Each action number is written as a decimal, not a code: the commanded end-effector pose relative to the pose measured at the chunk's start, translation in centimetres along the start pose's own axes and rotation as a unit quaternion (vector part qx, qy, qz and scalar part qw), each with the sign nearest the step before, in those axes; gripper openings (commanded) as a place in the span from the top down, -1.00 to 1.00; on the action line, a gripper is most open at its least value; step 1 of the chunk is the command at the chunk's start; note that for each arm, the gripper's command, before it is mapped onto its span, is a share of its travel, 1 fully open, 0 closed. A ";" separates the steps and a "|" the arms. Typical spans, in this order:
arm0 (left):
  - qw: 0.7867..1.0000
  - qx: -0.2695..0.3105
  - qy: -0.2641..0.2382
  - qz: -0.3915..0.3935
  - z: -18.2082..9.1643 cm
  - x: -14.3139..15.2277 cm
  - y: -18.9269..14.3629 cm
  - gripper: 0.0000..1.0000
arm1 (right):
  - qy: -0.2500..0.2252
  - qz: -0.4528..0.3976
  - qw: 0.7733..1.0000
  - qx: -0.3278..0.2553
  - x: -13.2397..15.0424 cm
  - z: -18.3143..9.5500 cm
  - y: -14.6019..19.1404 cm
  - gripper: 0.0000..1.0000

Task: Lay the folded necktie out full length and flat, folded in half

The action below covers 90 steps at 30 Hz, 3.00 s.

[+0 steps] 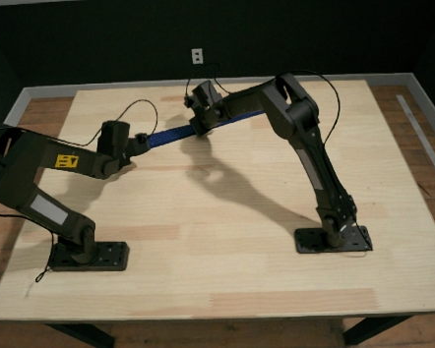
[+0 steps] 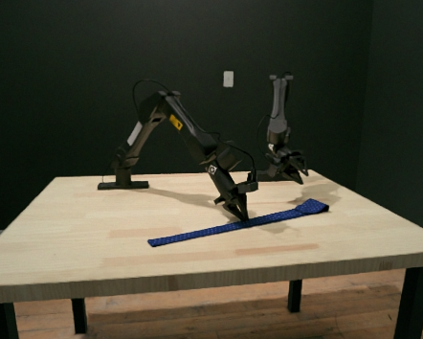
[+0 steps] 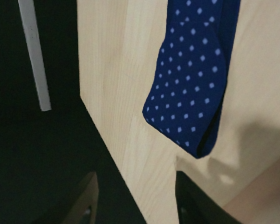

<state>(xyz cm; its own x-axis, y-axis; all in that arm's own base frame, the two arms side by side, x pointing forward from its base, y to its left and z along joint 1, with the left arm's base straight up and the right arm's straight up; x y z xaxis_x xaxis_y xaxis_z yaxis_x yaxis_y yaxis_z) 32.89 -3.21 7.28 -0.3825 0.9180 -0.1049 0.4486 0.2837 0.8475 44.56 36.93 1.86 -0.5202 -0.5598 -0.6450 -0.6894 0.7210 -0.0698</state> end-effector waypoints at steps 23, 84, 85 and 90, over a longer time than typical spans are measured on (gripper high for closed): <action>1.000 0.005 0.004 0.007 1.3 0.5 -2.9 0.15 | 0.004 -0.001 1.000 -0.003 0.4 0.2 0.0 0.91; 1.000 0.005 0.004 0.007 2.4 0.7 -4.8 0.15 | 0.004 -0.001 1.000 -0.003 0.4 0.2 0.0 0.91; 1.000 0.005 0.004 0.007 2.5 0.7 -4.8 0.15 | 0.004 -0.001 1.000 -0.003 0.4 0.2 0.0 0.91; 1.000 0.005 0.004 0.007 2.5 0.7 -4.9 0.15 | 0.004 -0.001 1.000 -0.003 0.4 0.2 0.0 0.91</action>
<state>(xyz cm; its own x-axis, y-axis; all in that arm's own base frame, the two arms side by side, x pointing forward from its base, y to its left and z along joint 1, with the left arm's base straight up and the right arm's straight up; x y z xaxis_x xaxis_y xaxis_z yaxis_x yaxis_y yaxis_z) 33.13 -3.31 2.54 -0.3825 0.9177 -0.1071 0.4455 0.2847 0.8488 44.56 36.93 1.86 -0.5202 -0.5598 -0.6450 -0.6894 0.7210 -0.0698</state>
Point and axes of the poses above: on each arm, the point where the finger pads meet when closed, its own z axis out along the fingers, its own y axis across the jaws, x = y × z, the point moved 1 cm from there along -z, back along the fingers, and after that the axes turned 6 degrees about -z, right-handed, at the moved point
